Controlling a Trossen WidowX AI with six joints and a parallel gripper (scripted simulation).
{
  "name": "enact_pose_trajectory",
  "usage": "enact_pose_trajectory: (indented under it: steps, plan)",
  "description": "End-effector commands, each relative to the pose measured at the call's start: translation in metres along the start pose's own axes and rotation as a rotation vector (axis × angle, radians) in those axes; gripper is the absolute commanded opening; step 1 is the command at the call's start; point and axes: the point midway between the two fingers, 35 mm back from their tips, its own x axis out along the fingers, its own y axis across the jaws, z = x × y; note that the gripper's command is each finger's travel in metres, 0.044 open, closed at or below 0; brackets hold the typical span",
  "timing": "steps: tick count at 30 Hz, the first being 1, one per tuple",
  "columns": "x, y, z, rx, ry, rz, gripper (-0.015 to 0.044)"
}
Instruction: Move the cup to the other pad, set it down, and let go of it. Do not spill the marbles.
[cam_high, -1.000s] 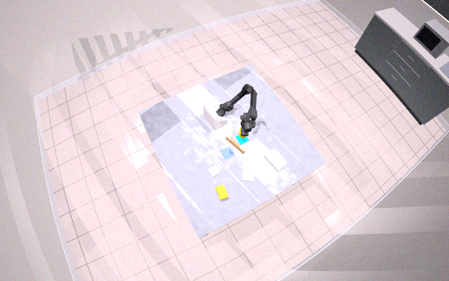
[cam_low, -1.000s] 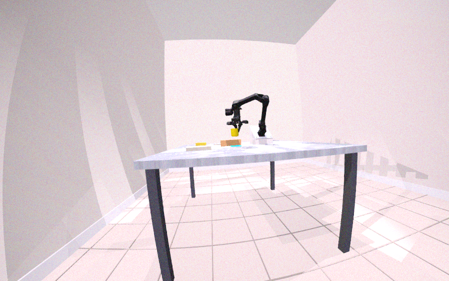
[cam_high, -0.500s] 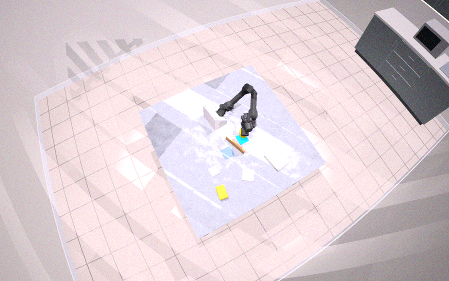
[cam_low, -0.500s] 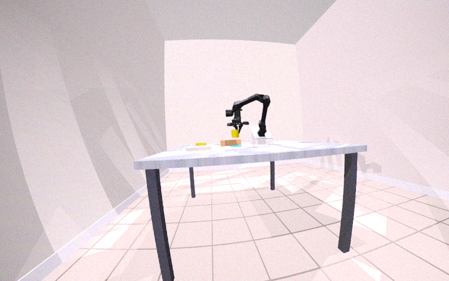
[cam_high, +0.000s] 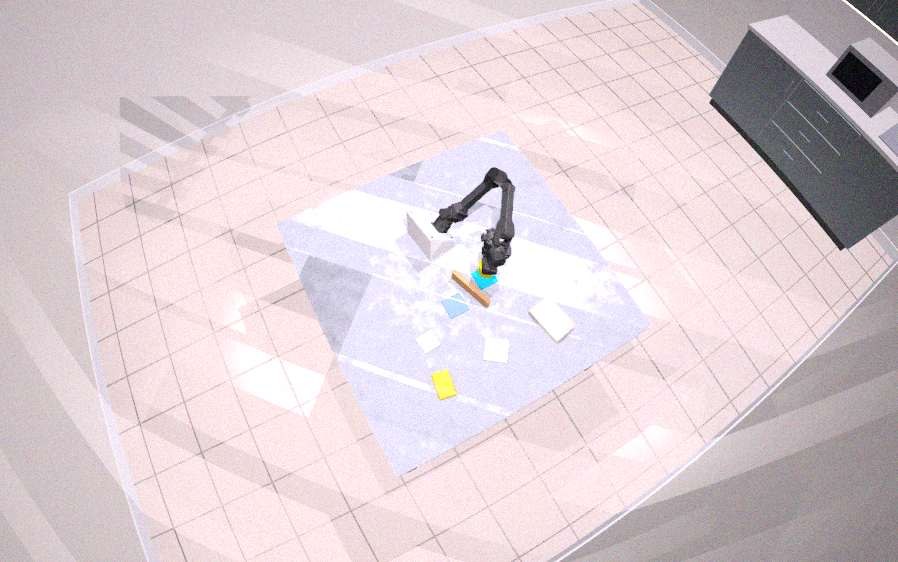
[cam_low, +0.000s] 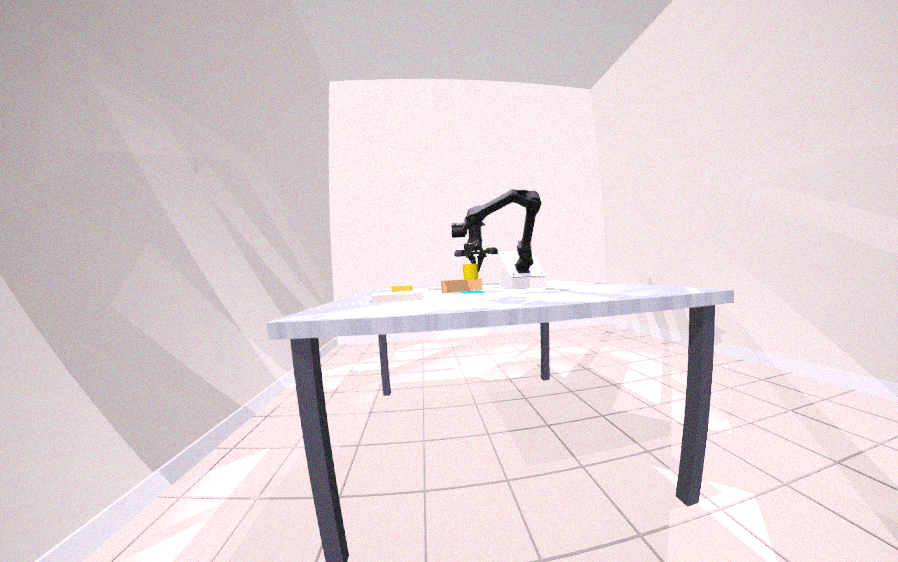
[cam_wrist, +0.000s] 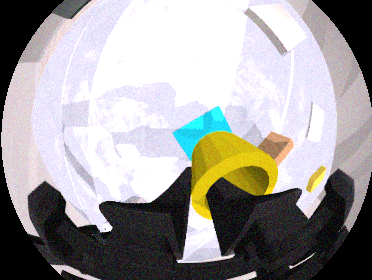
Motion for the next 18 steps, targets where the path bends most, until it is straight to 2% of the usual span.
enact_pose_trajectory:
  steps: [1,18]
  plan:
    - [0.007,0.000,0.000,0.006,-0.003,0.001,0.0000]
    - [0.031,0.001,0.000,0.006,-0.004,0.001,0.0000]
